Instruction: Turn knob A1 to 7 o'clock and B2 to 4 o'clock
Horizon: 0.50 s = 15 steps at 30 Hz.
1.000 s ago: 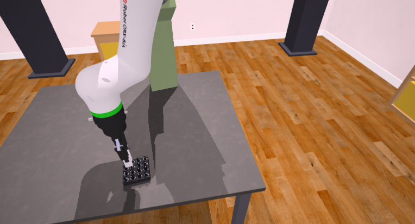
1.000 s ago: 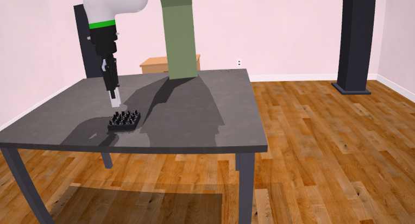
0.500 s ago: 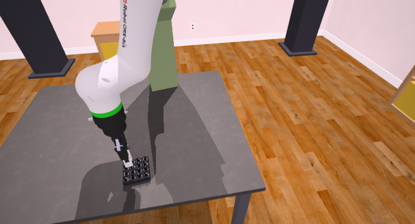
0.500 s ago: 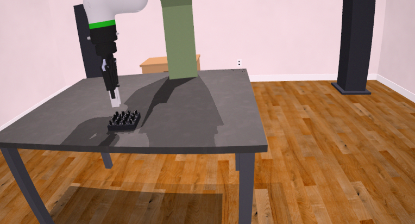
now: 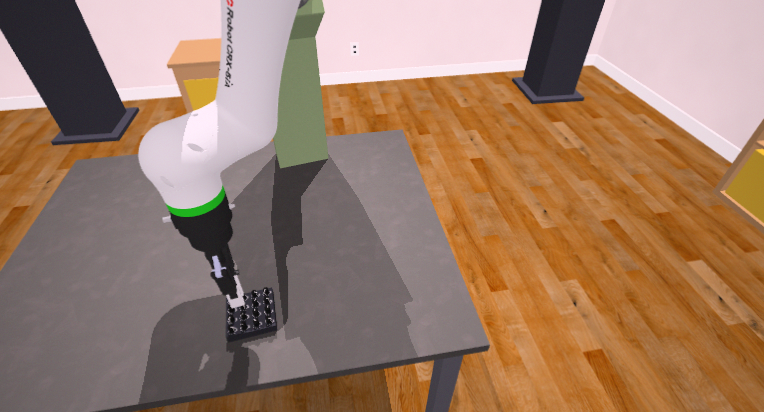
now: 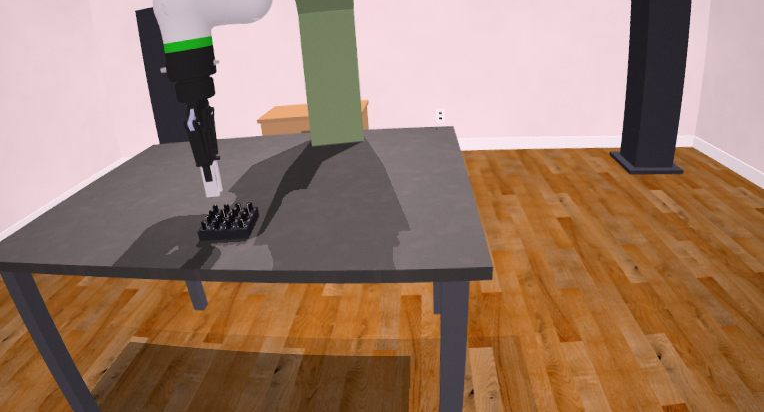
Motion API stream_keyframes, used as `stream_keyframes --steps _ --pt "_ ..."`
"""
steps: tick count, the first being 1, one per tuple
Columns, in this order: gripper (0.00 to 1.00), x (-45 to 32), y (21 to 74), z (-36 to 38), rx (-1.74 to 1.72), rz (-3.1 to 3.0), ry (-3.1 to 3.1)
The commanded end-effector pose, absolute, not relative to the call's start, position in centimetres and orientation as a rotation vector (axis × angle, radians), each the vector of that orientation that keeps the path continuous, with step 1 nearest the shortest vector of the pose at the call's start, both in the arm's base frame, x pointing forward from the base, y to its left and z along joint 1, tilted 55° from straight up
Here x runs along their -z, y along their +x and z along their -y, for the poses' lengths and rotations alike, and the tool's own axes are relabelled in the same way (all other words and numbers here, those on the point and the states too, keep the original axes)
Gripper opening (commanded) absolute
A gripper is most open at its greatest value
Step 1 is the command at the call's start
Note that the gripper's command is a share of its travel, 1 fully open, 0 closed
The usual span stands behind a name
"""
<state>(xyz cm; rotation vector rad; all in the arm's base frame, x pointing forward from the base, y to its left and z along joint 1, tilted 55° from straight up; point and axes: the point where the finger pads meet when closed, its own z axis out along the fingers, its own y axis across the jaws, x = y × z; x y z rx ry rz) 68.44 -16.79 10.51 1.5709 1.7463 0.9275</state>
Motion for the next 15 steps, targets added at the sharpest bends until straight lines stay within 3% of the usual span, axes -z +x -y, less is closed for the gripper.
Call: stream_keyframes --steps 1,15 --pt "0.12 -10.51 68.46 16.81 -0.927 -1.746 1.571" --pt "0.12 -10.15 69.0 16.75 -0.928 -1.747 1.571"
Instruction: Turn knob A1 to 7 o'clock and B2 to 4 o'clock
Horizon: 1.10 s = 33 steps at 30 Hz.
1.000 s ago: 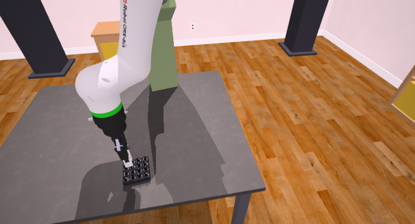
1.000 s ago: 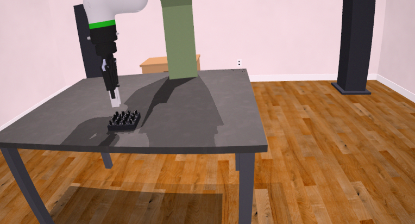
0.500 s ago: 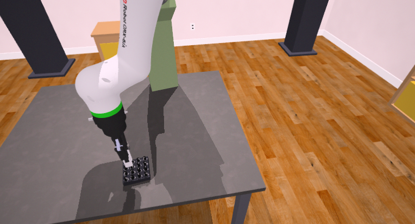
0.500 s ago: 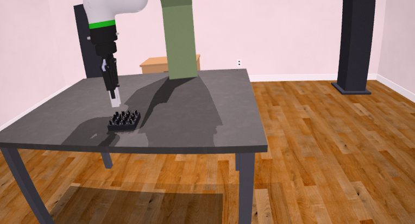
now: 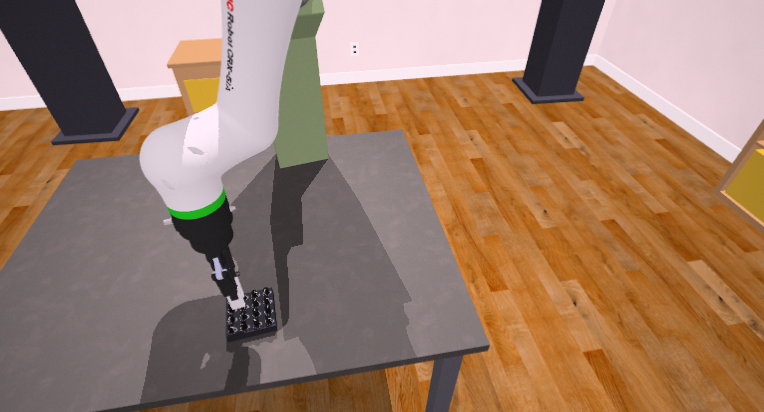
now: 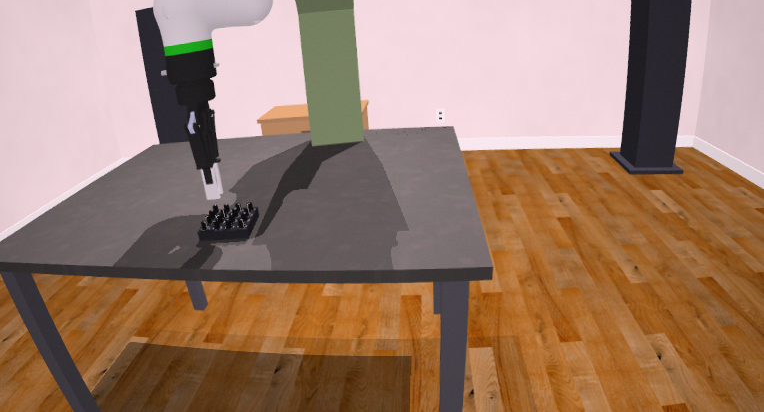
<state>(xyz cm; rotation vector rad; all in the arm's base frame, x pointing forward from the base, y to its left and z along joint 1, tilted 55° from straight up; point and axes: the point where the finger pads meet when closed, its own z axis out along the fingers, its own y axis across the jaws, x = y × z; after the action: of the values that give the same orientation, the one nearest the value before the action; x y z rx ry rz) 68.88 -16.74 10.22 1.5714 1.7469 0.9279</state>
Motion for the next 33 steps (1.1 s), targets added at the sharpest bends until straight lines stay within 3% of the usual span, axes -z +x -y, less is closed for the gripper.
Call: stream_keyframes --steps 1,33 --pt "0.12 -10.1 69.1 16.7 -0.928 -1.747 1.571" --pt "0.12 -8.3 71.8 16.4 -0.928 -1.747 1.571"
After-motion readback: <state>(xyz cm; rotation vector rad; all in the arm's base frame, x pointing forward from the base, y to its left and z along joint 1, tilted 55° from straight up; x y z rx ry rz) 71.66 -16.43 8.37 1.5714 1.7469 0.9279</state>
